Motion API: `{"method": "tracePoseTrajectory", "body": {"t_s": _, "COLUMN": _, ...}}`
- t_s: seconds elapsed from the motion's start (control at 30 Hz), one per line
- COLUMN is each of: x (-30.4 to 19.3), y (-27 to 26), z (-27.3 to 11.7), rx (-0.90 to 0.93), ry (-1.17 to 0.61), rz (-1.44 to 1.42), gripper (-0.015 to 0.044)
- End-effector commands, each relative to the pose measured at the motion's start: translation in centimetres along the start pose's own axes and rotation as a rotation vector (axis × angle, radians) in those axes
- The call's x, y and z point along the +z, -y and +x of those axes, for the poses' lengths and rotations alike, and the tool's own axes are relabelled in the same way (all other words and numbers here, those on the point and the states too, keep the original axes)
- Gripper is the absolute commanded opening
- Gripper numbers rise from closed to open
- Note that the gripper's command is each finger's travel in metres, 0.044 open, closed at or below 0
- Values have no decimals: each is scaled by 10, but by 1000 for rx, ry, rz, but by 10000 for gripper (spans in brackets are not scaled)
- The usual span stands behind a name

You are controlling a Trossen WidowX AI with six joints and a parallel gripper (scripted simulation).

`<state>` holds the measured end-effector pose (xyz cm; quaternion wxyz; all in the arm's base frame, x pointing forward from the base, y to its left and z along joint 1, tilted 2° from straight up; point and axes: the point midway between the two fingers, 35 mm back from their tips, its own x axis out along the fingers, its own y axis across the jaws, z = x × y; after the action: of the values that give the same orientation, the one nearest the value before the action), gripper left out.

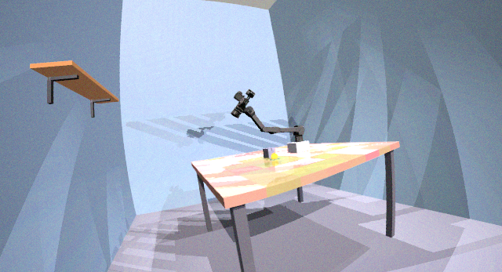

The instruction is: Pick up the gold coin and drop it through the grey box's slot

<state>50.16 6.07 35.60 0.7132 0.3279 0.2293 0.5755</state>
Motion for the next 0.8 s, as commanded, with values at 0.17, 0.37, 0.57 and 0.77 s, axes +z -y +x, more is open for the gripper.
{"method": "tracePoseTrajectory", "body": {"t_s": 0.17, "x": 32, "y": -53, "z": -49, "rx": -55, "ry": 141, "rz": -83, "gripper": 242}}
{"method": "tracePoseTrajectory", "body": {"t_s": 0.37, "x": 51, "y": -120, "z": -90, "rx": -95, "ry": 269, "rz": -200, "gripper": 161}}
{"method": "tracePoseTrajectory", "body": {"t_s": 0.57, "x": 48, "y": -203, "z": -116, "rx": -120, "ry": 367, "rz": -370, "gripper": 161}}
{"method": "tracePoseTrajectory", "body": {"t_s": 0.77, "x": 37, "y": -282, "z": -144, "rx": -156, "ry": 478, "rz": -509, "gripper": 161}}
